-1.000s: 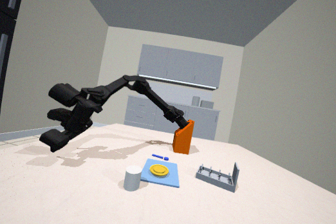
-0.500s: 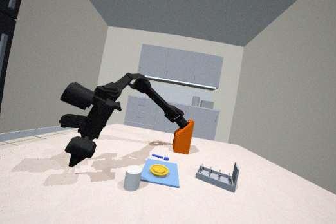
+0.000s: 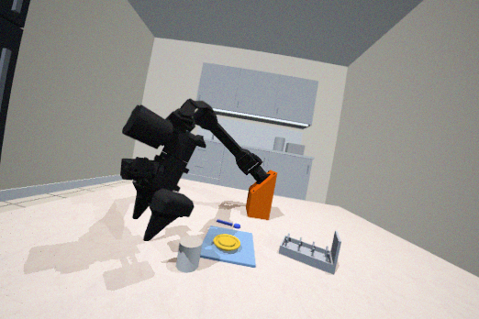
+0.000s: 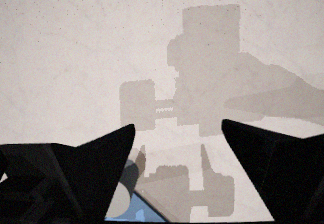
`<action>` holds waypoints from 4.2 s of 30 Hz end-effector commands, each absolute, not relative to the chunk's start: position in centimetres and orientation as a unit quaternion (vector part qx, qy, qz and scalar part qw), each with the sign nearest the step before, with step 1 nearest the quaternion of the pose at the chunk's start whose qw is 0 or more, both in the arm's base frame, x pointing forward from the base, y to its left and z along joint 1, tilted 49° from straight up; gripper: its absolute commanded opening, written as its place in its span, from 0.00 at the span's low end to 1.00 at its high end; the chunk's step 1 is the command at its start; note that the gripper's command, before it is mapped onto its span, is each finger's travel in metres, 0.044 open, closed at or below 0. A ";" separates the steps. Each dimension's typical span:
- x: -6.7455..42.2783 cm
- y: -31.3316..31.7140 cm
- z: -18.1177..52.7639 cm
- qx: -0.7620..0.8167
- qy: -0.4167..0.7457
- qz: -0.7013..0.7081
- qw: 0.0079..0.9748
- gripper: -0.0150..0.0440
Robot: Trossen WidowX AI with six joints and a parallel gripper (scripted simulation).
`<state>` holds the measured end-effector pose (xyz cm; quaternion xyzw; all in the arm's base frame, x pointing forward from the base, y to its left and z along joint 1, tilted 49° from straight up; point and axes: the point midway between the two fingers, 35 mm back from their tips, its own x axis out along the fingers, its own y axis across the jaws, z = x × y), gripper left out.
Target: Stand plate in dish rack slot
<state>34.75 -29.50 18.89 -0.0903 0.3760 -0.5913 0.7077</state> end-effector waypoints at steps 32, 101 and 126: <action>29.6 -17.2 5.9 -0.213 0.641 -0.378 0.633 0.93; 31.2 -16.0 6.3 -0.206 0.643 -0.370 0.638 0.25; 32.3 -7.5 12.8 -0.209 0.641 -0.378 0.635 0.25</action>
